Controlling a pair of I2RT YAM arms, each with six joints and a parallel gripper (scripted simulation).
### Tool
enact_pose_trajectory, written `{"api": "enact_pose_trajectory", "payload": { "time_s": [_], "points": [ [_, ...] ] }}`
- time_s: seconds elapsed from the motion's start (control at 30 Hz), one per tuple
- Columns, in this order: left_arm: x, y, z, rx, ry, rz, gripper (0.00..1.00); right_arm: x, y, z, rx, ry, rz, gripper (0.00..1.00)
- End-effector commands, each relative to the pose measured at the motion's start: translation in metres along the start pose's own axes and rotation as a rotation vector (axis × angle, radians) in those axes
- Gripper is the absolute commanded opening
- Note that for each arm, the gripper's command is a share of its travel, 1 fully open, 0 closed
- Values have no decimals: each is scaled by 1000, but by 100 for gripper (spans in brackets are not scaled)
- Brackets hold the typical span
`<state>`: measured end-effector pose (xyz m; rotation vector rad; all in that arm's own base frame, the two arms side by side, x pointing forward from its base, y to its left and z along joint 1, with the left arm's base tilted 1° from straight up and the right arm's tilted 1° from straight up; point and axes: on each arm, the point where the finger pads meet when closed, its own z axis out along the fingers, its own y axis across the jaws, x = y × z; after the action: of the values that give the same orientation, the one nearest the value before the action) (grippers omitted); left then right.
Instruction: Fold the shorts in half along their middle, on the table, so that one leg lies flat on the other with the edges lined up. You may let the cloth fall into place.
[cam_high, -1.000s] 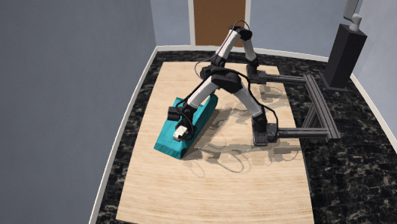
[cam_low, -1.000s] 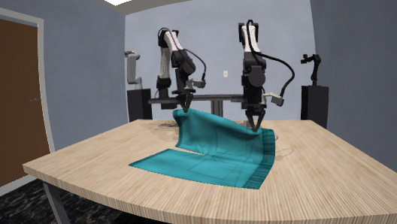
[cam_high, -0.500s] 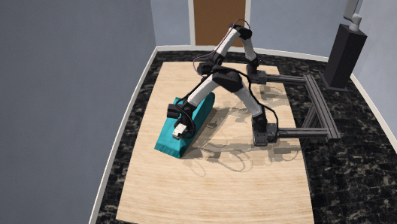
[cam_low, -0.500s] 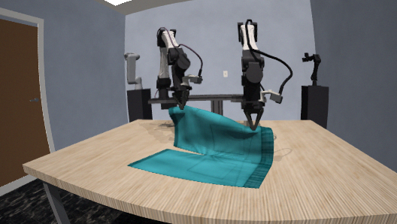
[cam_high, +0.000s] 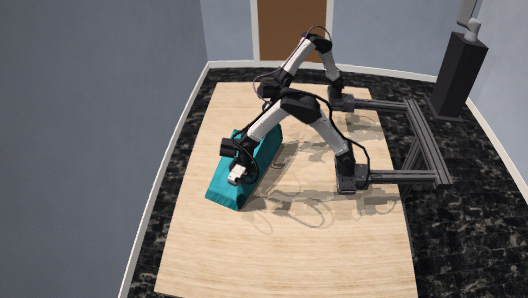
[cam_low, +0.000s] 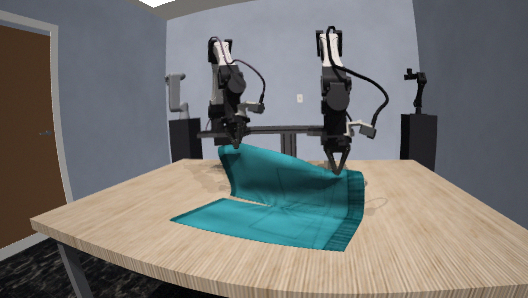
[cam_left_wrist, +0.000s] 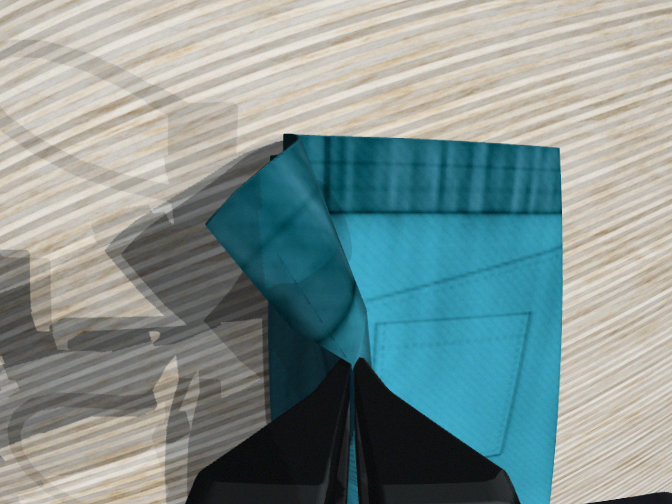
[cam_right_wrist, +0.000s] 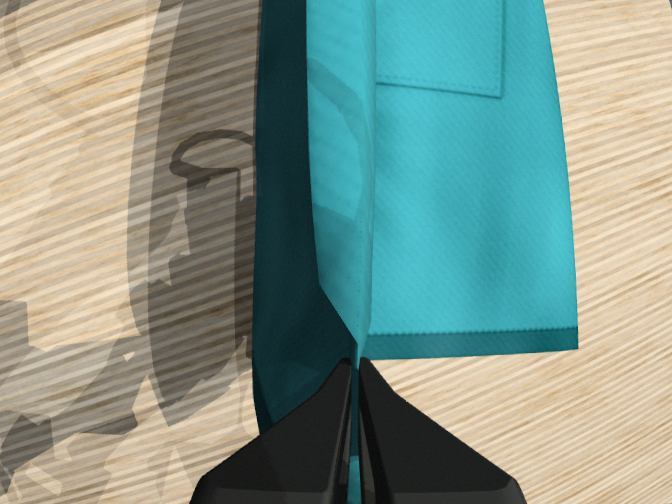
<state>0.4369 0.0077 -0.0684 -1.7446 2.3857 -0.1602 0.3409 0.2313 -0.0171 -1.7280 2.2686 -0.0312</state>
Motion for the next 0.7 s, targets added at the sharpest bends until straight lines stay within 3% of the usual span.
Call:
{"api": "enact_pose_trajectory", "payload": {
  "time_s": [0.0,0.03,0.07,0.13,0.33,0.37,0.4,0.5,0.67],
  "points": [
    [-27,-31,-29,101,-85,-25,0,0,-19,-5,30,-1,-1,0],
    [-28,-32,-30,104,-86,-27,0,-2,-18,-12,35,-7,5,0],
    [-7,-21,9,45,-65,-30,0,-7,-23,-21,52,-26,3,0],
    [-7,-16,12,-18,-44,-27,0,-8,-20,-21,50,-27,-3,0],
    [-20,-33,9,21,-59,-48,0,-7,-24,-22,55,-29,6,0],
    [-8,-30,24,-27,-43,-49,0,-1,-19,-18,43,-15,6,0],
    [-9,-34,26,-20,-45,-50,0,7,-20,11,8,28,-25,0],
    [-25,-53,-6,74,-75,-58,0,12,-29,23,4,42,-35,0],
    [-27,-55,-10,83,-78,-52,0,13,-44,33,12,47,-43,0]
  ]
}}
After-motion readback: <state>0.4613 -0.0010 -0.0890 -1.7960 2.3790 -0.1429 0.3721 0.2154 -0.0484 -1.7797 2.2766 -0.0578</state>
